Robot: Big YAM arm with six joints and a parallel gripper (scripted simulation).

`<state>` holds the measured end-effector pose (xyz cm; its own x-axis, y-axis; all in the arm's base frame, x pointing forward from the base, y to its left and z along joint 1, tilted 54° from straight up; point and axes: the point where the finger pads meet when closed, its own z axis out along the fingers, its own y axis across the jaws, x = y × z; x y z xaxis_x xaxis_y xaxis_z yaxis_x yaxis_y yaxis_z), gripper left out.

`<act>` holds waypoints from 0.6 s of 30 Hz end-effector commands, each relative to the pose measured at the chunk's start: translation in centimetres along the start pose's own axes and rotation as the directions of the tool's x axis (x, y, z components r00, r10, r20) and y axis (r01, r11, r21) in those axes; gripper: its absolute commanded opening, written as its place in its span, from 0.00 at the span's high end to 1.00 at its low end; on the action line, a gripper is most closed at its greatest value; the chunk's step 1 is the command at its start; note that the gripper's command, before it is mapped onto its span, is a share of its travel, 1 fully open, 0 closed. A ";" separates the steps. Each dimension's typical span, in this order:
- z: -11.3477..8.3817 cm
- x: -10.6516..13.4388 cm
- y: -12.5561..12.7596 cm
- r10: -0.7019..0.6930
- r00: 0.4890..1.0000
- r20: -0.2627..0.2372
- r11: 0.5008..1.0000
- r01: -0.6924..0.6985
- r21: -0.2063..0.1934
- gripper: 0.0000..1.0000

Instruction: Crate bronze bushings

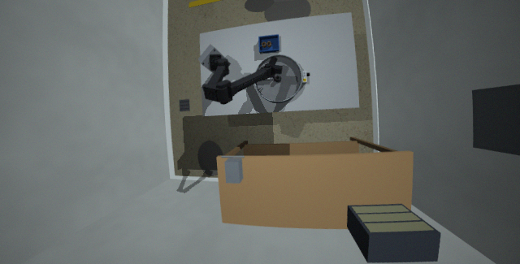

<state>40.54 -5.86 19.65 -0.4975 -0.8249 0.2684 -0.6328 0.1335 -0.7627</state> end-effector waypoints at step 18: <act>-0.4 1.8 3.3 0.526 0.850 0.022 0.850 -0.527 0.021 0.86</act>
<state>37.37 -6.40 16.96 -0.7088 -0.7030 -0.0580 -0.3820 0.4517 -0.8062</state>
